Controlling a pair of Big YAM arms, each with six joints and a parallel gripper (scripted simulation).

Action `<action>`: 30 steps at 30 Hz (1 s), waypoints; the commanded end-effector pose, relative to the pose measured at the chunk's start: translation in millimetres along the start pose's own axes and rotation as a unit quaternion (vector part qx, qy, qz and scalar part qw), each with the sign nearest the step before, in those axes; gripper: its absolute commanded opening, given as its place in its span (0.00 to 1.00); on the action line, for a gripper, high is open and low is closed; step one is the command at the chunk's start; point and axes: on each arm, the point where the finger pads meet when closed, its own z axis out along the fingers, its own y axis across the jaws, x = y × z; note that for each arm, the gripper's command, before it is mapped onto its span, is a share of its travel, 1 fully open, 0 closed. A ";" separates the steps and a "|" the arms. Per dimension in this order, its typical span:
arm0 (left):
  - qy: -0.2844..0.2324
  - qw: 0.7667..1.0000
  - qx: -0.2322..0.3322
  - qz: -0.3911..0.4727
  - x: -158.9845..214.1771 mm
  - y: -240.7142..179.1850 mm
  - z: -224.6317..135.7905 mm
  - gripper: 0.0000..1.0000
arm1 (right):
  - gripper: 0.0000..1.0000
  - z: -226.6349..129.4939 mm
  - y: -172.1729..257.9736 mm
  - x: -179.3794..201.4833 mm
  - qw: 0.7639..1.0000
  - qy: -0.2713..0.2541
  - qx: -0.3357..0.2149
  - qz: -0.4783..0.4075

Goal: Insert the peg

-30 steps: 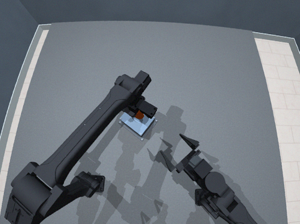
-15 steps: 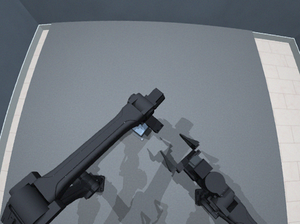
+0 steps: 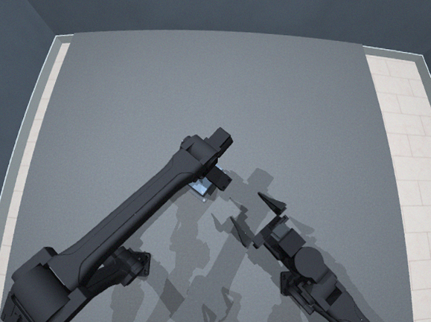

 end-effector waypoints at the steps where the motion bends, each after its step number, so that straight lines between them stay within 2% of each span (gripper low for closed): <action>1: -0.002 0.999 -0.043 -0.018 7.5 15.3 -26.2 0.40 | 1.00 -0.9 -2.7 -22.8 1.000 -0.020 0.004 0.001; 16: -0.003 0.999 -0.048 -0.008 2.3 20.5 -40.7 0.40 | 1.00 -0.9 -2.7 -22.8 1.000 -0.020 0.004 0.001; 19: 0.000 1.000 -0.011 0.009 -2.0 15.1 -10.5 0.40 | 1.00 -0.9 -2.7 -22.8 1.000 -0.020 0.004 0.001; 30: -0.002 0.999 -0.035 0.001 -1.1 15.9 -20.5 0.40 | 1.00 -0.9 -2.7 -22.8 1.000 -0.020 0.004 0.001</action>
